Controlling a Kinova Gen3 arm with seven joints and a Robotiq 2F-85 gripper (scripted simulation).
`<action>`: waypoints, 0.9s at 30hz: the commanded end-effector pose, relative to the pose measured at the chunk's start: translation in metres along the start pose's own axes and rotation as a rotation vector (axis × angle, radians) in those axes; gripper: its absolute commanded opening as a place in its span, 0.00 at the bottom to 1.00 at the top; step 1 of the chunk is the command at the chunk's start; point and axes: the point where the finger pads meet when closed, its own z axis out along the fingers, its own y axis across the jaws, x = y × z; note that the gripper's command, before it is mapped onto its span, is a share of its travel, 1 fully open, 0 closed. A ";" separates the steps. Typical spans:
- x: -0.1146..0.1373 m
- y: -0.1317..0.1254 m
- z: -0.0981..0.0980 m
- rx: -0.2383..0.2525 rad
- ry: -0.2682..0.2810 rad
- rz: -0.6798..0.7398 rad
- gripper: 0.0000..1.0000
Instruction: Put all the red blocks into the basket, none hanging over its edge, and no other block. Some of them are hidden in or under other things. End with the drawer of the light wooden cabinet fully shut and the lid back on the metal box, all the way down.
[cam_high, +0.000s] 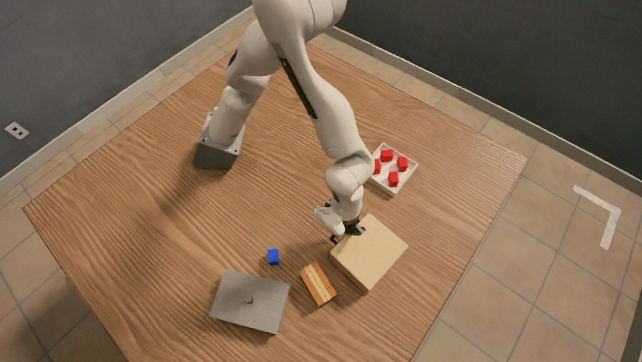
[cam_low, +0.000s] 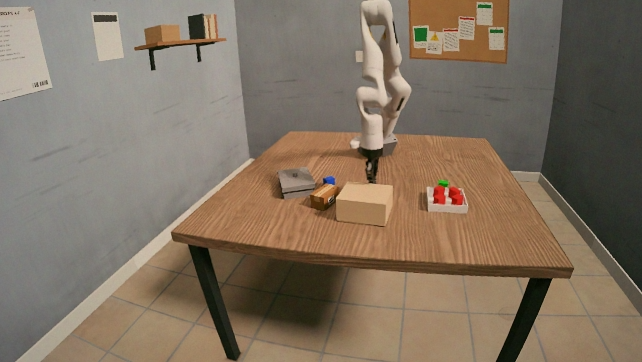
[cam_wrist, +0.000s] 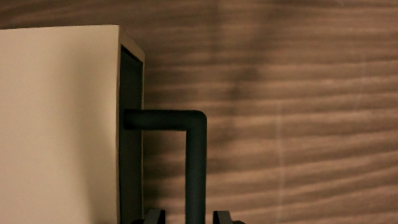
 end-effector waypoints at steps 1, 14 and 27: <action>0.003 -0.004 -0.010 0.008 0.005 0.002 0.30; 0.002 -0.004 -0.046 0.008 0.004 0.002 0.30; 0.001 -0.004 -0.091 0.010 0.003 0.001 0.30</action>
